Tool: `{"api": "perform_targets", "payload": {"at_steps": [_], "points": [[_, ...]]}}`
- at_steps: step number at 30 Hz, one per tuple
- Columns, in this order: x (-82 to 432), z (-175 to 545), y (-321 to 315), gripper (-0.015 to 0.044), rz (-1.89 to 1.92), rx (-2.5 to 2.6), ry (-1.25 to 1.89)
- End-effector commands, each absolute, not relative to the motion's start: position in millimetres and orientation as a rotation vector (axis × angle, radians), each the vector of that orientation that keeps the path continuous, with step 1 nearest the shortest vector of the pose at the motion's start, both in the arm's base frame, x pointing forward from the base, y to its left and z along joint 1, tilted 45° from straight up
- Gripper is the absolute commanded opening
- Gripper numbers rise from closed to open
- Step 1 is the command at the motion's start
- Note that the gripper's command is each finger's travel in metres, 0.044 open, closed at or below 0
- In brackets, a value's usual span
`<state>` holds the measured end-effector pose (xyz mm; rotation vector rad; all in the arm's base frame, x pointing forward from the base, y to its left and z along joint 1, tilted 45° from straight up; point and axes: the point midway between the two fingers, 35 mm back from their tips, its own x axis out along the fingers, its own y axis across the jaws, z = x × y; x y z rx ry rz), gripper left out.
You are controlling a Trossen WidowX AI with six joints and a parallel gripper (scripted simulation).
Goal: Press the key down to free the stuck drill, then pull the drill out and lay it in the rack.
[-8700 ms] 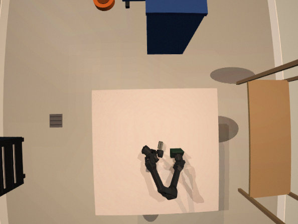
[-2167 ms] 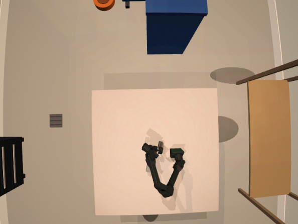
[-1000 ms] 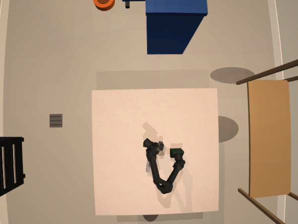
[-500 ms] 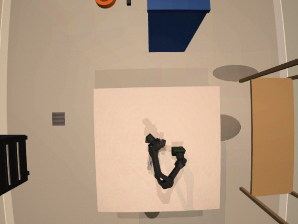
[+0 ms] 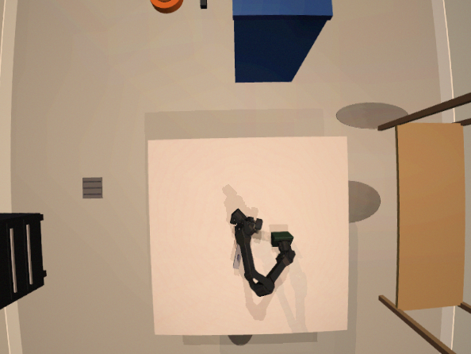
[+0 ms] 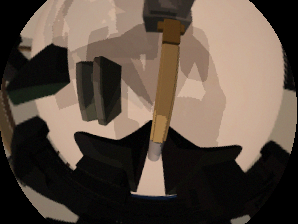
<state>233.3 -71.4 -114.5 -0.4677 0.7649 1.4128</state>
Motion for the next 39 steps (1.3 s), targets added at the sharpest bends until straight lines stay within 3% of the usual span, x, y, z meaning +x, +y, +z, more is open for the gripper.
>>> {"api": "perform_targets", "payload": {"at_steps": [1, 39], "points": [[233.4, -112.0, -73.7, 0.0000, 1.415, -0.476, 0.765], [234.1, -97.8, -83.0, 0.0000, 1.415, -0.476, 0.766]]}}
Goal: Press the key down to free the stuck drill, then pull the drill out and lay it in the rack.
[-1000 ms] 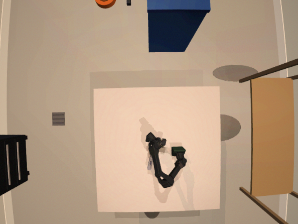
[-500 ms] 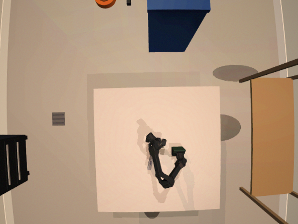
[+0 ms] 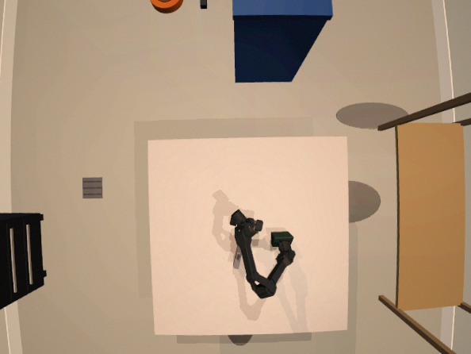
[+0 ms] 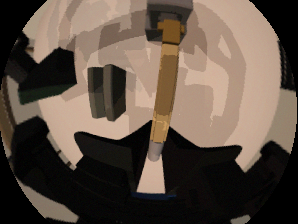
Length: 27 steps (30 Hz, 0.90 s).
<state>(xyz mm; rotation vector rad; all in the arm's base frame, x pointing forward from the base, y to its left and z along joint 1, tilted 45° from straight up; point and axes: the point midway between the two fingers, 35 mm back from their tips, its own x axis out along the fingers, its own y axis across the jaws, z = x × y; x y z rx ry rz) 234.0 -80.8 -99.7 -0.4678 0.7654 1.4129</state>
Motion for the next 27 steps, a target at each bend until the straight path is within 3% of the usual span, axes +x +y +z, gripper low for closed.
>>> {"api": "perform_targets", "payload": {"at_steps": [1, 27], "points": [[234.2, -97.4, -83.3, 0.0000, 1.415, -0.476, 0.766], [235.0, -88.2, -91.2, 0.0000, 1.415, -0.476, 0.766]]}}
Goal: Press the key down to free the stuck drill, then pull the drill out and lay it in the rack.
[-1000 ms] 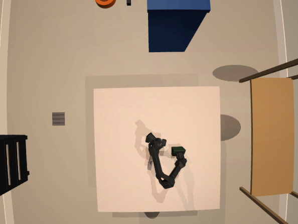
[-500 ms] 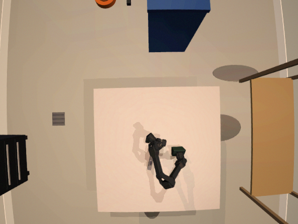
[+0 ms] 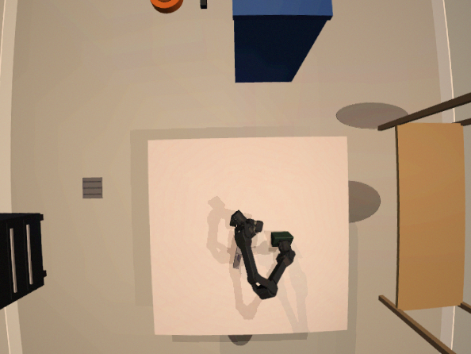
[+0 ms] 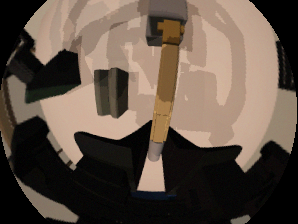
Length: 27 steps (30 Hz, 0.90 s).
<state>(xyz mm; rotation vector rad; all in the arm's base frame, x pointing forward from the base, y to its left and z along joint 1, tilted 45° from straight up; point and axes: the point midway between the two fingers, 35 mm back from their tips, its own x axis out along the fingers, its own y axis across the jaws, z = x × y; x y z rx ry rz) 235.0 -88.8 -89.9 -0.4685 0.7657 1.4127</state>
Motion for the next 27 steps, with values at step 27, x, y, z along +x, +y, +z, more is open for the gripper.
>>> {"api": "perform_targets", "payload": {"at_steps": [27], "points": [[220.9, -82.9, -96.1, 0.0000, 1.415, -0.476, 0.767]]}}
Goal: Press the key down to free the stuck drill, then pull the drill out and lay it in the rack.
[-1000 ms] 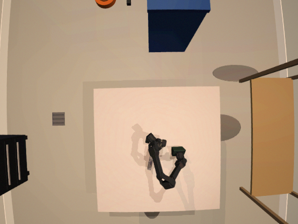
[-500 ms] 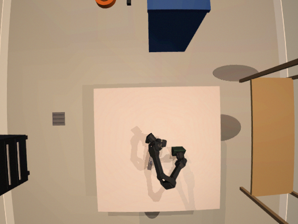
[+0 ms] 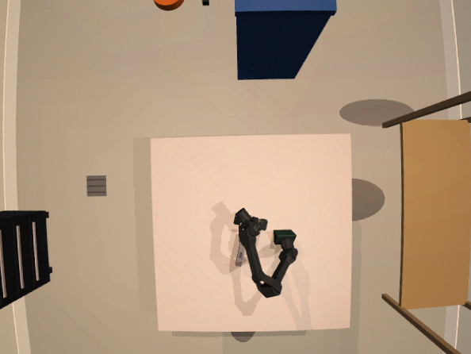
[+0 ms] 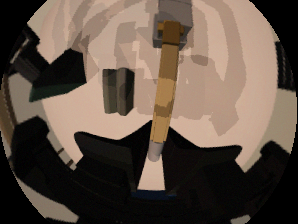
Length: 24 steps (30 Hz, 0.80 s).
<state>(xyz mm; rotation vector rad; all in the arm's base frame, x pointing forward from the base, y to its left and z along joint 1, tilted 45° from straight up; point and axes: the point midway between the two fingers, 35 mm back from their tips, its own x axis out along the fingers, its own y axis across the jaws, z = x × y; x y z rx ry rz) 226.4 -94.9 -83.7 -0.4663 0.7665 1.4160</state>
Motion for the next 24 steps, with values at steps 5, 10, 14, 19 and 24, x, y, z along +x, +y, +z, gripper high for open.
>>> {"api": "perform_targets", "payload": {"at_steps": [5, 10, 14, 19, 24], "points": [[211.9, -83.5, -95.3, 0.0000, 1.415, -0.476, 0.767], [203.3, -83.7, -94.9, 0.0000, 1.415, -0.476, 0.768], [196.5, -83.8, -94.8, 0.0000, 1.415, -0.475, 0.768], [188.1, -83.6, -94.9, 0.0000, 1.415, -0.475, 0.769], [179.9, -83.2, -95.5, 0.0000, 1.415, -0.475, 0.769]]}}
